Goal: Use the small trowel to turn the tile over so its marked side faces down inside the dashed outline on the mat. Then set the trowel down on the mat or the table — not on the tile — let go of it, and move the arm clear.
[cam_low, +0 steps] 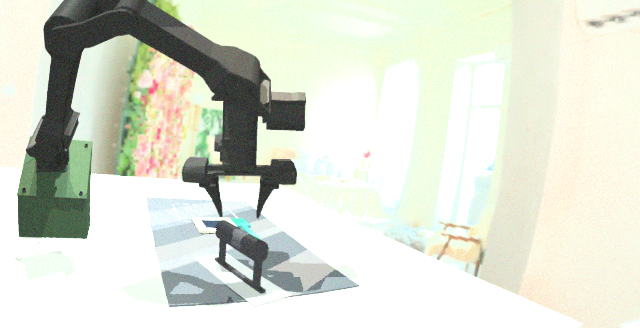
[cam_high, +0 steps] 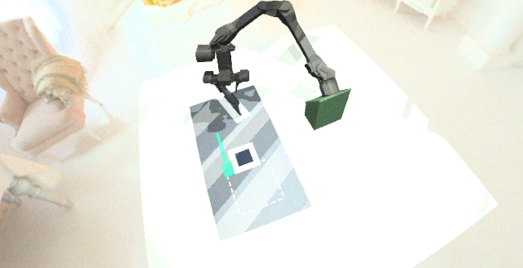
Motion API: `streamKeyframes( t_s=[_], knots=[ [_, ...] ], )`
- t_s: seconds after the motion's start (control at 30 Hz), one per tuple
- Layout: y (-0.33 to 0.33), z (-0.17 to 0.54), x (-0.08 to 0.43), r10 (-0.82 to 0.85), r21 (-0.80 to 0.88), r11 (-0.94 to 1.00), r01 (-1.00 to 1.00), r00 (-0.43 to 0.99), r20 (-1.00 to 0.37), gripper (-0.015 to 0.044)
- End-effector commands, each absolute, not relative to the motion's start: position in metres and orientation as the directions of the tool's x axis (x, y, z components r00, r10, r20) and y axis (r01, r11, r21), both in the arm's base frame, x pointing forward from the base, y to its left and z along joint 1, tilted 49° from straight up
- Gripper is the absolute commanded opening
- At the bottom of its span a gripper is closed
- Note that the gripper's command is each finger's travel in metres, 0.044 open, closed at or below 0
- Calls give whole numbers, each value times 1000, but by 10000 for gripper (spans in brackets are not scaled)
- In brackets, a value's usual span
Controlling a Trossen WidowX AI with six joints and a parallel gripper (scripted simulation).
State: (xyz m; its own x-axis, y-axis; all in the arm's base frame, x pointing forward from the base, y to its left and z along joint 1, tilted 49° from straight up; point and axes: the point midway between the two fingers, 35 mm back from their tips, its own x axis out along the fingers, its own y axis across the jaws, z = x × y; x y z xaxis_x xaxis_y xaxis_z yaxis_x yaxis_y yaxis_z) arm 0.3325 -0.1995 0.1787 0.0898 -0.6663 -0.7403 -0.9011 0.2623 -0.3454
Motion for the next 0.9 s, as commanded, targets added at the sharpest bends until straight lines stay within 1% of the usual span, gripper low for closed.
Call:
streamKeyframes(
  t_s=[0.0, 0.3, 0.6, 0.87],
  knots=[
    [-202, 174, 329, -647, -426, 348, -835, 115, -754, 300],
    [-205, 172, 327, -613, -571, 516, -638, 190, -767, 300],
    [-207, 171, 324, -579, -639, 660, -396, 275, -768, 300],
    [-232, 188, 309, -620, -684, 692, -231, 296, -727, 300]
  ],
)
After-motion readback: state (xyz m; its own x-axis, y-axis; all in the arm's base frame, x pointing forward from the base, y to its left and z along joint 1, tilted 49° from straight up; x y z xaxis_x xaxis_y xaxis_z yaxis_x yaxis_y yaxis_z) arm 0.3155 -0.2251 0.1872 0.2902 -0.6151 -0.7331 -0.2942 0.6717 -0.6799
